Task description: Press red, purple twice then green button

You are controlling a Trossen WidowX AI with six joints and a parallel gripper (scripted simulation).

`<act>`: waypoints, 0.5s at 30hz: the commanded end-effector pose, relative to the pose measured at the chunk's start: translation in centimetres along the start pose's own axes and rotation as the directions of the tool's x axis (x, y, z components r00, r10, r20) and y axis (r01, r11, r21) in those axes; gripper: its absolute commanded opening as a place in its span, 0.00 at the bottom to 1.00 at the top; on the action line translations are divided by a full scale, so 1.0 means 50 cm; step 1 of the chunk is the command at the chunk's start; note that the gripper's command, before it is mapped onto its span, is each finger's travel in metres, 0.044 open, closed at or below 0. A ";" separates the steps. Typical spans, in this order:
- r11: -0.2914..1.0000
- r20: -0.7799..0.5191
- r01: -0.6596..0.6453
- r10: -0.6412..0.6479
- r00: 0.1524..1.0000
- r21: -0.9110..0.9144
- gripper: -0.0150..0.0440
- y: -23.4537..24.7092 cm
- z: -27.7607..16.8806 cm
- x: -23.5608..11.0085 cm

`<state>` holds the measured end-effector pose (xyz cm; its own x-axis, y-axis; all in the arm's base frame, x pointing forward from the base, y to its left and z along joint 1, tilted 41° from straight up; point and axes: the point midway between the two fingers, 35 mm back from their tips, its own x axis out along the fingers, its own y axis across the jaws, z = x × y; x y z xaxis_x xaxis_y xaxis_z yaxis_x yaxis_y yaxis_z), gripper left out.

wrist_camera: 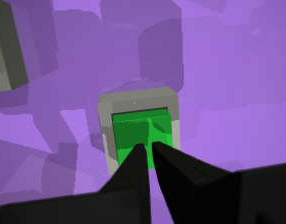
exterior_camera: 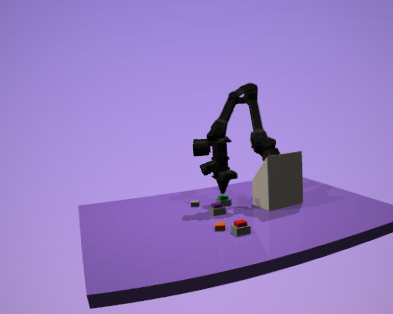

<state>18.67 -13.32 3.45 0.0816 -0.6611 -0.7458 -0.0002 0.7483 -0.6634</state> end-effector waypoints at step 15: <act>1.000 0.000 -0.002 0.002 1.000 -0.005 0.29 0.001 -0.003 0.035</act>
<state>18.72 -14.40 2.22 0.0831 -0.6617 -0.7452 -0.0016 0.7477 -0.6641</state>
